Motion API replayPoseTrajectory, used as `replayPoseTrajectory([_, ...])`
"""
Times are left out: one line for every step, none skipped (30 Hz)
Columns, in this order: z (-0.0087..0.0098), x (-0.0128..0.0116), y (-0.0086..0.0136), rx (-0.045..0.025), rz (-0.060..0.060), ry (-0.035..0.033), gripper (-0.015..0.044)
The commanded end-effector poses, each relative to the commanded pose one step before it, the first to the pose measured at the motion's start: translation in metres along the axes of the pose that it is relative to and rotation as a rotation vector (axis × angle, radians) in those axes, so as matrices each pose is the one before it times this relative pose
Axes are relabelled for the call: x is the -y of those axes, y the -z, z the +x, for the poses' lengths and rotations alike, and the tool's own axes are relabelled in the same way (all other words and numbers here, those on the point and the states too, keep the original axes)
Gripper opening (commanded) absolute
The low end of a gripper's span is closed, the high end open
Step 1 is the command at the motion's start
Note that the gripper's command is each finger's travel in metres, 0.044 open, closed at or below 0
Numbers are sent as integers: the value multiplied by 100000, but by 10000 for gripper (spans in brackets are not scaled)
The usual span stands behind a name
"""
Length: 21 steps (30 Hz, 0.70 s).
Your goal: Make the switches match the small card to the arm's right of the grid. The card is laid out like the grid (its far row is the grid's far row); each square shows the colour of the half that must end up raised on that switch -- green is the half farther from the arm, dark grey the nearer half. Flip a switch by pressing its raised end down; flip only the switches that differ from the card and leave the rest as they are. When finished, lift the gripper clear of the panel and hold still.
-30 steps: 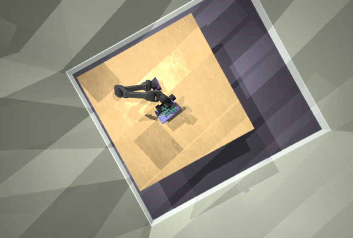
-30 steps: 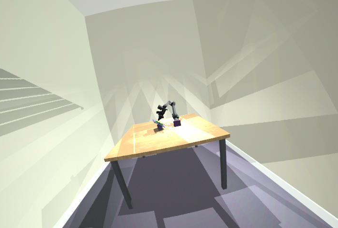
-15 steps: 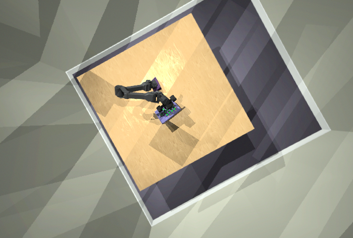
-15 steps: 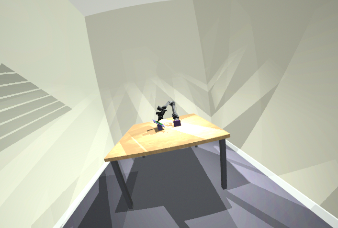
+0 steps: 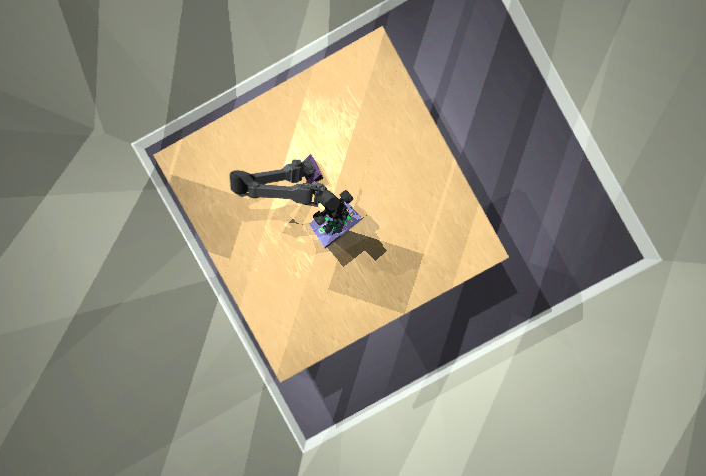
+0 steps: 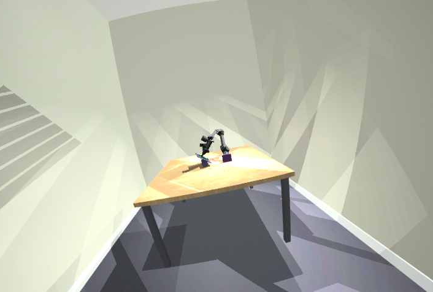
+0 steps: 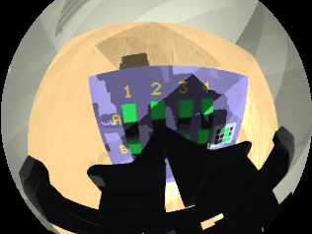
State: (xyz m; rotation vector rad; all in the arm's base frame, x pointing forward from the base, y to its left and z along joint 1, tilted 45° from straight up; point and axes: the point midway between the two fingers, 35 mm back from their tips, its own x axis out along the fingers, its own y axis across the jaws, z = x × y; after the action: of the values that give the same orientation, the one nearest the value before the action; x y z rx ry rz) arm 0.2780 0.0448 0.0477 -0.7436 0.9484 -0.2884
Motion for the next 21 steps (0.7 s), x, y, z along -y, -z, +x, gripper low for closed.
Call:
replayPoseTrajectory([47,-65,44,-165,-462,-340,0])
replayPoseTrajectory([13,0,0,0,0,1,0])
replayPoseTrajectory([13,0,0,0,0,1,0])
replayPoseTrajectory([13,0,0,0,0,1,0])
replayPoseTrajectory([13,0,0,0,0,1,0])
replayPoseTrajectory([13,0,0,0,0,1,0])
replayPoseTrajectory([13,0,0,0,0,1,0])
replayPoseTrajectory([13,0,0,0,0,1,0])
replayPoseTrajectory([13,0,0,0,0,1,0])
replayPoseTrajectory([13,0,0,0,0,1,0])
replayPoseTrajectory([13,0,0,0,0,1,0])
replayPoseTrajectory([13,0,0,0,0,1,0])
replayPoseTrajectory([13,0,0,0,0,1,0])
replayPoseTrajectory([13,0,0,0,0,1,0])
replayPoseTrajectory([13,0,0,0,0,1,0])
replayPoseTrajectory([13,0,0,0,0,1,0])
replayPoseTrajectory([13,0,0,0,0,1,0])
replayPoseTrajectory([13,0,0,0,0,1,0])
replayPoseTrajectory([13,0,0,0,0,1,0])
replayPoseTrajectory([13,0,0,0,0,1,0])
replayPoseTrajectory([13,0,0,0,0,1,0])
